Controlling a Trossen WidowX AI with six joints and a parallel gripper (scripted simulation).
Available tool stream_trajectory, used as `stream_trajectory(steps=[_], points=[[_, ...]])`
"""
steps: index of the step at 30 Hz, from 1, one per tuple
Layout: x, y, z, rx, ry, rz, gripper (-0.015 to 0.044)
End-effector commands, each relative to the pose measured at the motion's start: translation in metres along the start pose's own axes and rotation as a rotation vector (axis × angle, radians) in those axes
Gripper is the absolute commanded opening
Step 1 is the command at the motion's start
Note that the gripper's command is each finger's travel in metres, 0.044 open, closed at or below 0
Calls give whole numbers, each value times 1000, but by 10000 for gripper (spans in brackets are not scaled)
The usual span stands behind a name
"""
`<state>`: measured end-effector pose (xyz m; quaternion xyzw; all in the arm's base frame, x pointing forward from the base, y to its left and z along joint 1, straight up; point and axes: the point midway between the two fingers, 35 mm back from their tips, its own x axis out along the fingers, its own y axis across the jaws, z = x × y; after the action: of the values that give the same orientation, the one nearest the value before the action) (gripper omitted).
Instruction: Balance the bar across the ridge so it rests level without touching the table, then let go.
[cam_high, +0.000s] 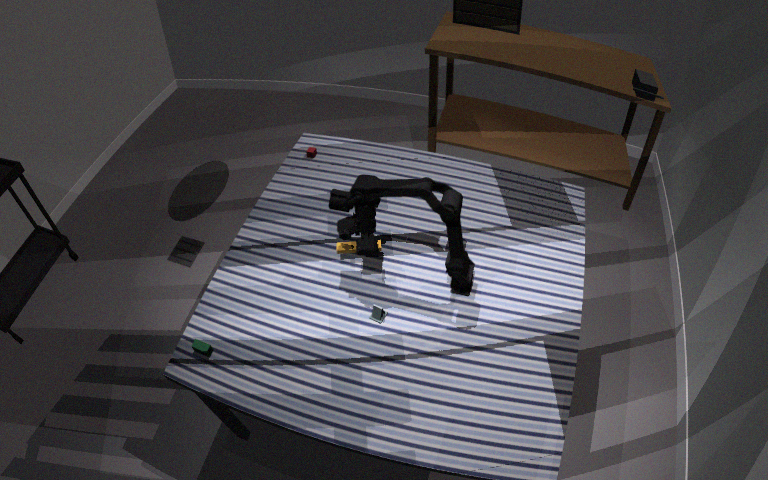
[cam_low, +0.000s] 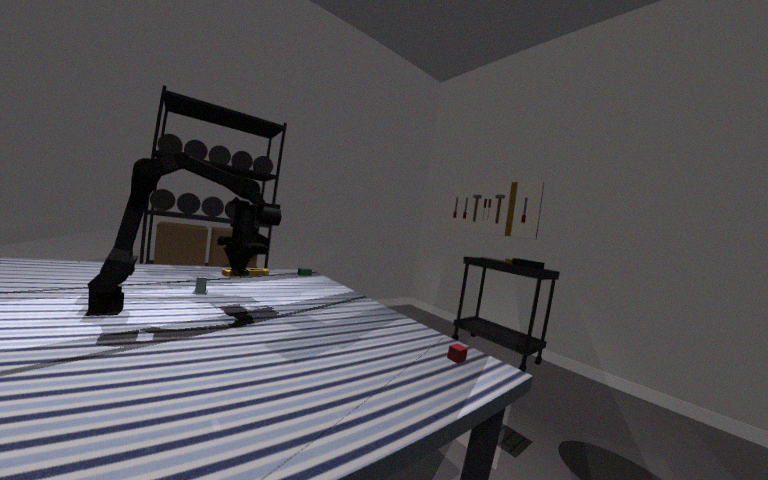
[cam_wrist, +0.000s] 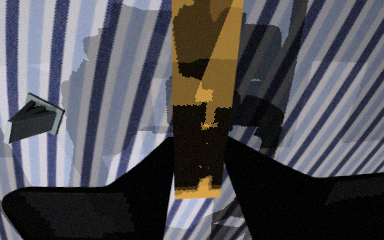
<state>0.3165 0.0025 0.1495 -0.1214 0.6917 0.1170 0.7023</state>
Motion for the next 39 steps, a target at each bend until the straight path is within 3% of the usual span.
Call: stream_trajectory(steps=[1,39], points=[[-3,14,1,-64,-11,1,0],[-4,157,-33,-881,-14,9,0]])
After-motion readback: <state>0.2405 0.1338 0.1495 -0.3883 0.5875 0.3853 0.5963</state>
